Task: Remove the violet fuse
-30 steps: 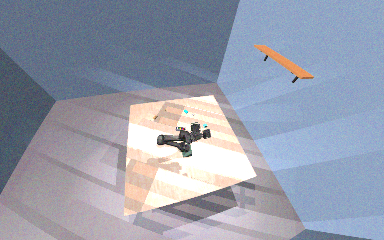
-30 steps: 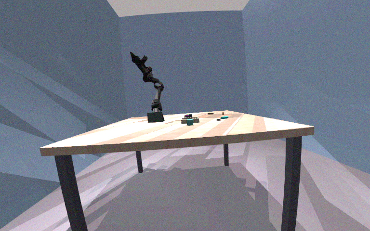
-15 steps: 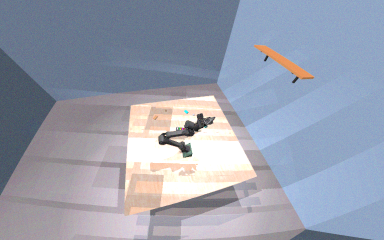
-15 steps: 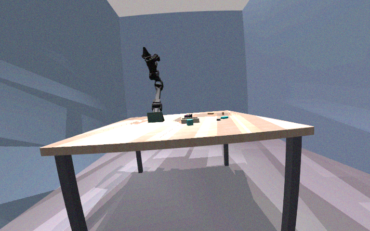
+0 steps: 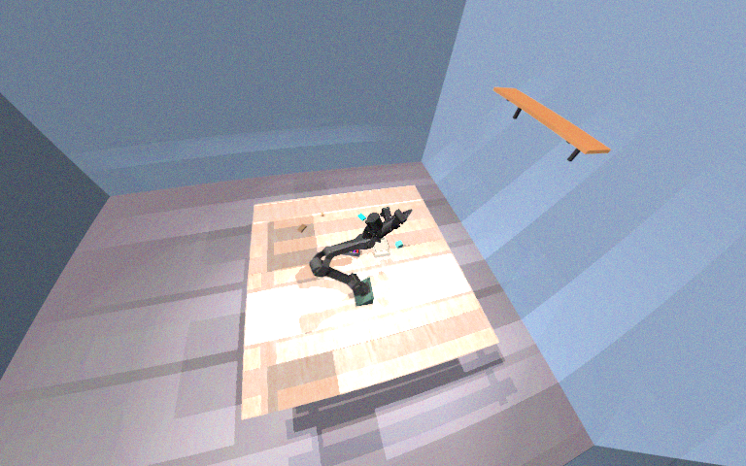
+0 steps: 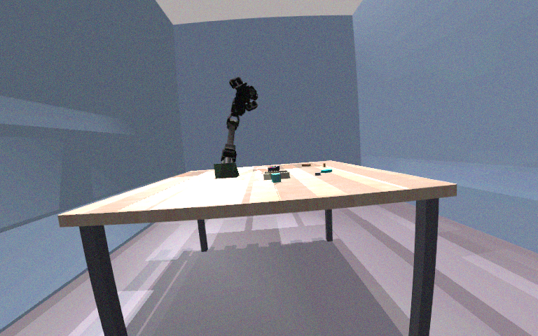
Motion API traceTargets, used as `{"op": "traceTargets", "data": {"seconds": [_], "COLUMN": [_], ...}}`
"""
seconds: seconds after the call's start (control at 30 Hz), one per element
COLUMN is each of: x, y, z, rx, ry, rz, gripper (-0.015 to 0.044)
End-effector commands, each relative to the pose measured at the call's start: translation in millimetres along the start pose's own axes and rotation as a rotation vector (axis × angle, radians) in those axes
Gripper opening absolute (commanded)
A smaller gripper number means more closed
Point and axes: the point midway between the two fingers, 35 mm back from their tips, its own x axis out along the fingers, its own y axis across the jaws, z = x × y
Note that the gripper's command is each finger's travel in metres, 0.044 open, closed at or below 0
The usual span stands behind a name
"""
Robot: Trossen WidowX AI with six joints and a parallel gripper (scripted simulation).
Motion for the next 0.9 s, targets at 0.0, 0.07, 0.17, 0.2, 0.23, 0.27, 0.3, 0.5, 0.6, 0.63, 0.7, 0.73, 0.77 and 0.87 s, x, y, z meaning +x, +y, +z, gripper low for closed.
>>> {"op": "traceTargets", "data": {"seconds": [0.0, 0.07, 0.17, 0.2, 0.23, 0.27, 0.3, 0.5, 0.6, 0.63, 0.7, 0.73, 0.77, 0.87], "x": [3.2, 0.5, -9.7, -14.7, -20.1, -26.2, -33.0, -92.2, -130.0, -143.2, -172.4, -188.7, -205.0, -251.0], "y": [48.4, 81.5, 129.4, 144.6, 158.9, 172.8, 186.2, 262.1, 290.6, 298.4, 312.1, 317.9, 322.7, 330.6], "z": [14.6, 23.9, 35.1, 38.1, 40.4, 42.4, 44.1, 49.6, 50.0, 49.9, 50.0, 50.1, 50.3, 51.5], "rx": [0.038, 0.055, 0.080, 0.088, 0.096, 0.104, 0.111, 0.157, 0.173, 0.177, 0.184, 0.186, 0.187, 0.186], "ry": [-0.005, -0.003, 0.018, 0.029, 0.044, 0.060, 0.079, 0.263, 0.395, 0.444, 0.557, 0.623, 0.693, 0.908], "rz": [0.182, 0.306, 0.491, 0.551, 0.610, 0.669, 0.726, 1.091, 1.257, 1.308, 1.408, 1.457, 1.502, 1.605], "gripper": [0.0072, 0.0072, 0.0072, 0.0072, 0.0072, 0.0072, 0.0072, 0.0072, 0.0072, 0.0072, 0.0072, 0.0072, 0.0072, 0.0072]}}
